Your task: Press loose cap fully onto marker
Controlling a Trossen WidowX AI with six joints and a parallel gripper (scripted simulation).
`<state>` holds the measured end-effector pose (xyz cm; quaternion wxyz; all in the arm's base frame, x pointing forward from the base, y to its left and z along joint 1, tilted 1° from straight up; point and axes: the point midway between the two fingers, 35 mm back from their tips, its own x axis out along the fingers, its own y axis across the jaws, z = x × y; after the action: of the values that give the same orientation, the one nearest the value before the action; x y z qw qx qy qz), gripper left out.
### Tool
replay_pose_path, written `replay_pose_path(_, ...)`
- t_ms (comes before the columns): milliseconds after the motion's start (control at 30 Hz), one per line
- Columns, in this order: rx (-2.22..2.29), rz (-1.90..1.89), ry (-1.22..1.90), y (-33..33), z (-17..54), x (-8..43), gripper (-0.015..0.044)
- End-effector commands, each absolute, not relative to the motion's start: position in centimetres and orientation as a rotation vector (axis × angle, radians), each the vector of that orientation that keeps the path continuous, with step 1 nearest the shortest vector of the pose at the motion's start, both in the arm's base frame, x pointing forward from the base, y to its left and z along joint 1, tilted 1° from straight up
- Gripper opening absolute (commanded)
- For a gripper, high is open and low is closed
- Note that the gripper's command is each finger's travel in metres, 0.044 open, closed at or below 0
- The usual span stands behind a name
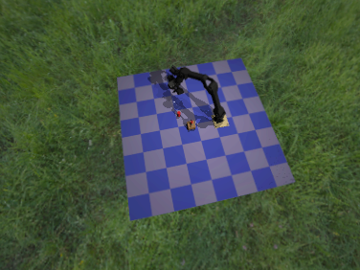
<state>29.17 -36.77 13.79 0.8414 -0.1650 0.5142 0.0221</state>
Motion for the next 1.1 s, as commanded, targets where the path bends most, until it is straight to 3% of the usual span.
replay_pose_path(0,-0.55,0.311,1.192,-30.2,14.2,31.7,0.024)
replay_pose_path(333,-1.021,0.949,1.317,-16.4,16.2,31.8,0.024)
replay_pose_path(1067,-1.036,0.971,1.318,-15.7,12.8,31.6,0.024)
